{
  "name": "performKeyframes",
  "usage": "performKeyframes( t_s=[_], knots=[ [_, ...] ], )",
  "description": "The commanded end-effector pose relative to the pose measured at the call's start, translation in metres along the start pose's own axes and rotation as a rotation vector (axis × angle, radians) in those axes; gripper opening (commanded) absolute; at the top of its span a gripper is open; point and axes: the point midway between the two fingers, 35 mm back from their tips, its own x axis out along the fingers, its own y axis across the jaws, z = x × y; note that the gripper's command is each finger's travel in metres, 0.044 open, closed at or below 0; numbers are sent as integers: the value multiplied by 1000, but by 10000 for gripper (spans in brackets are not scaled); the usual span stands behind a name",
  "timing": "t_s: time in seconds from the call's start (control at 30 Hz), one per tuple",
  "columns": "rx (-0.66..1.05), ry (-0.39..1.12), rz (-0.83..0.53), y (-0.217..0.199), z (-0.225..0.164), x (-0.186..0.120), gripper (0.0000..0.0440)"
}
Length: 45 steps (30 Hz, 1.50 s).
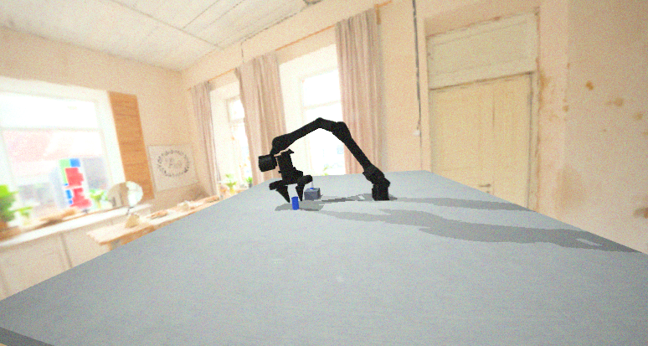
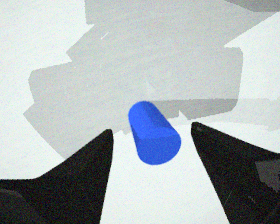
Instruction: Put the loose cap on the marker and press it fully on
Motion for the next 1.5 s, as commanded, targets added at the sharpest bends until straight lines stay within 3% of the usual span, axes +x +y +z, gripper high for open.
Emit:
performKeyframes(
  t_s=[0.0,0.17,0.37,0.4,0.83,1.47],
  knots=[
    [-24,-14,-5,-2,-1,9,274],
    [-48,-27,-2,-4,-2,15,227],
    [-67,-34,22,-5,-1,7,74],
    [-65,-30,26,-5,-1,3,68],
    [-51,-3,113,2,16,-48,80],
    [47,14,90,-12,98,-95,54]
  ],
)
